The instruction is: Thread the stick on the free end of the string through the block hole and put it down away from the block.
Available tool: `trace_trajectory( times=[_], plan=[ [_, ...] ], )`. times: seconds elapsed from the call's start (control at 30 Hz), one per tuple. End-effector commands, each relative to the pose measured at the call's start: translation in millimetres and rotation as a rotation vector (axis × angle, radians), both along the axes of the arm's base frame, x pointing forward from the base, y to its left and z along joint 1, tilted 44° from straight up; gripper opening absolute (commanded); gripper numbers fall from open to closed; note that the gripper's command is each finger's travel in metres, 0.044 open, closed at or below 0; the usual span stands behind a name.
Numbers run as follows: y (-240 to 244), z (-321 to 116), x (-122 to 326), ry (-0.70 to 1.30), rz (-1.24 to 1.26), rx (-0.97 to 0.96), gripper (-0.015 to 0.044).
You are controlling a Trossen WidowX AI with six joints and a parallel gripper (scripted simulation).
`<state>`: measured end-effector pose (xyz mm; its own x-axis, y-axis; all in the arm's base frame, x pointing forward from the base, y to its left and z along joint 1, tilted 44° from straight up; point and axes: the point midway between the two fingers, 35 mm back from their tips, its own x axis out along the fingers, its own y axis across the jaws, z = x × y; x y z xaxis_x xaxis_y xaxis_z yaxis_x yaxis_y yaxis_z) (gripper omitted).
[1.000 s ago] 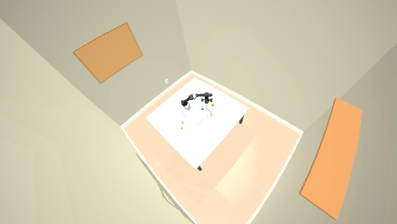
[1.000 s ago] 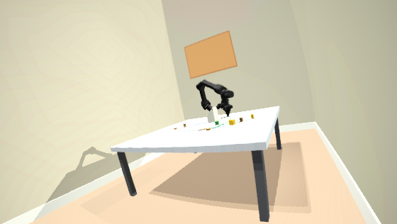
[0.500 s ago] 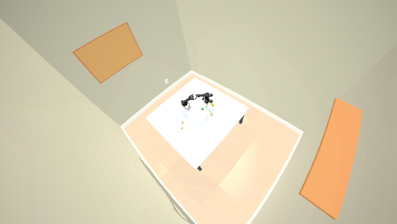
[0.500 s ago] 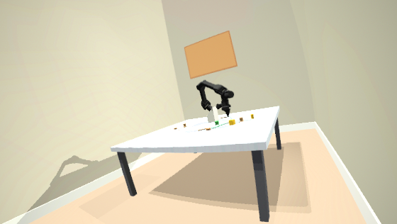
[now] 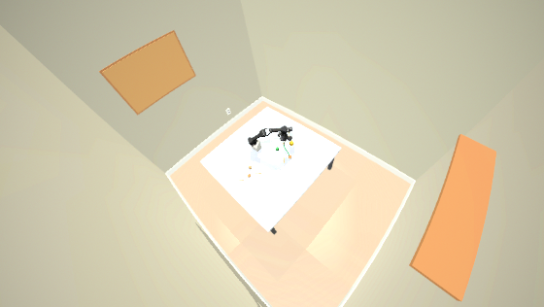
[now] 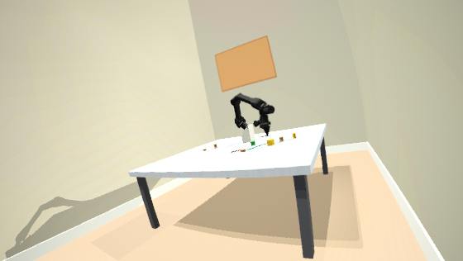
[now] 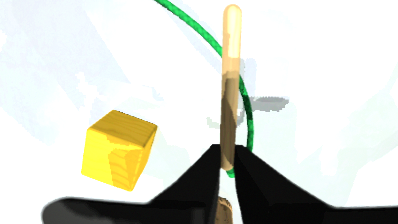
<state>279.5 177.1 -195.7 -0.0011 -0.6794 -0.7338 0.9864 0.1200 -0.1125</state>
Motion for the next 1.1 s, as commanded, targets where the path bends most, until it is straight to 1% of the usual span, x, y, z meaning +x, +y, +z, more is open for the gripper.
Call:
trace_trajectory(
  times=[0.0, 1.07],
  plan=[
    [6.4, -4.5, -0.2, -0.003, -0.002, 0.005, 0.0],
    [37.3, -31.6, -7.5, -0.002, 0.0, 0.011, 0.0]
  ],
)
